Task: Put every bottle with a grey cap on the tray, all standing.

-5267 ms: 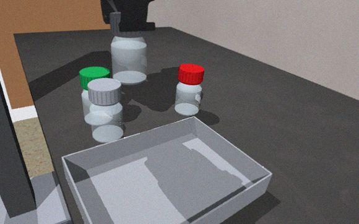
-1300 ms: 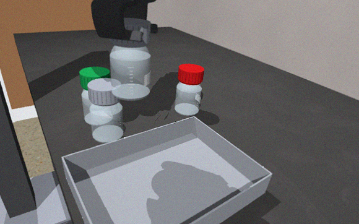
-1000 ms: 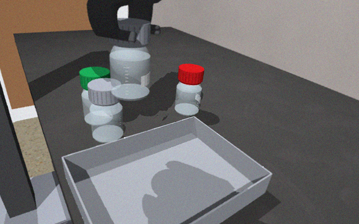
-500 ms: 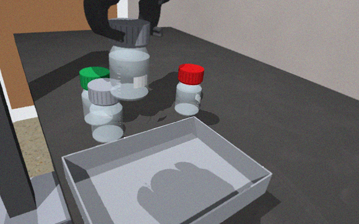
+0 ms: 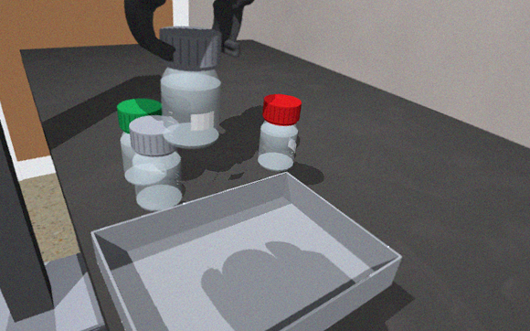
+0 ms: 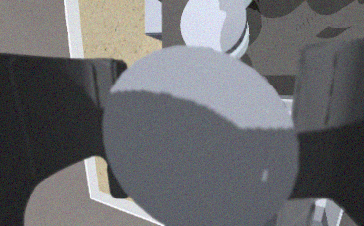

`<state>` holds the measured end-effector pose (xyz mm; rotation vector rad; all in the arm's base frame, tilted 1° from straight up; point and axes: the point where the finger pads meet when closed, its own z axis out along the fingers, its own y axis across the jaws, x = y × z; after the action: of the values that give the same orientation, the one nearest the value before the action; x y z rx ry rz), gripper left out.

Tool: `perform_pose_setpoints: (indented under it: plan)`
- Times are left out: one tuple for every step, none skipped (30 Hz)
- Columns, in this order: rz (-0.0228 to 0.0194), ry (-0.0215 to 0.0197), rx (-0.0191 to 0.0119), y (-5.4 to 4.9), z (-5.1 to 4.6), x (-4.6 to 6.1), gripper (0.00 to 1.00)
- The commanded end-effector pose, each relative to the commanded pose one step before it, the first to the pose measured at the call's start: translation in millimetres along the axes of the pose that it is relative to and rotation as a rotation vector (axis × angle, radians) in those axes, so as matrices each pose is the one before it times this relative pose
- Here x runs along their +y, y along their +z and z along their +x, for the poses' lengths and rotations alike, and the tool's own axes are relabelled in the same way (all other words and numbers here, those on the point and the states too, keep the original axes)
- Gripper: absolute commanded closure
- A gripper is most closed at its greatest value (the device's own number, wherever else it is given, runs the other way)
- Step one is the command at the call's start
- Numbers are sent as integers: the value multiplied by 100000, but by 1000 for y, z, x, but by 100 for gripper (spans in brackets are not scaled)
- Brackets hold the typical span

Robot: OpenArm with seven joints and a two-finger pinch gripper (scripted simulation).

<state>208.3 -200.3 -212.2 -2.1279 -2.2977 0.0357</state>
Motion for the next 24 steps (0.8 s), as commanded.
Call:
perform_pose_setpoints:
  plan:
    - [-1164, 1453, 224, -1800, -153, 2101, 100]
    - [0, 0, 0, 0, 0, 0, 100]
    - [0, 0, 0, 0, 0, 0, 100]
    - [753, -1081, -168, 1064, -197, -1627, 100]
    - [-3, 5, 1, 175, -508, -328, 100]
    - [-5, 7, 1, 245, -712, -459, 100]
    - [-6, 8, 1, 315, -915, -589, 100]
    - [-7, 10, 2, 385, -1118, -720, 100]
    - [-8, 12, 2, 455, -1322, -851, 100]
    - [-10, 14, 2, 525, -1525, -982, 100]
    - [-11, 16, 3, 595, -1729, -1113, 100]
    - [-12, 18, 3, 665, -1933, -1244, 100]
    - [-14, 20, 3, 735, -2136, -1374, 100]
    - [-15, 22, 3, 804, -2340, -1505, 100]
    - [-16, 23, 4, 874, -2544, -1635, 100]
    - [-18, 25, 4, 944, -2748, -1765, 100]
    - [-19, 27, 4, 1013, -2952, -1896, 100]
    - [-42, 60, 10, 2235, -6516, -4182, 100]
    - [0, 0, 0, 0, 0, 0, 100]
    - [0, 0, 0, 0, 0, 0, 100]
    - [-8, 83, -35, 2339, -7042, -4502, 100]
    - [-22, 32, 5, 1185, -3465, -2218, 100]
    - [-22, 32, 5, 1184, -3465, -2218, 100]
    - [-22, 32, 5, 1183, -3466, -2217, 100]
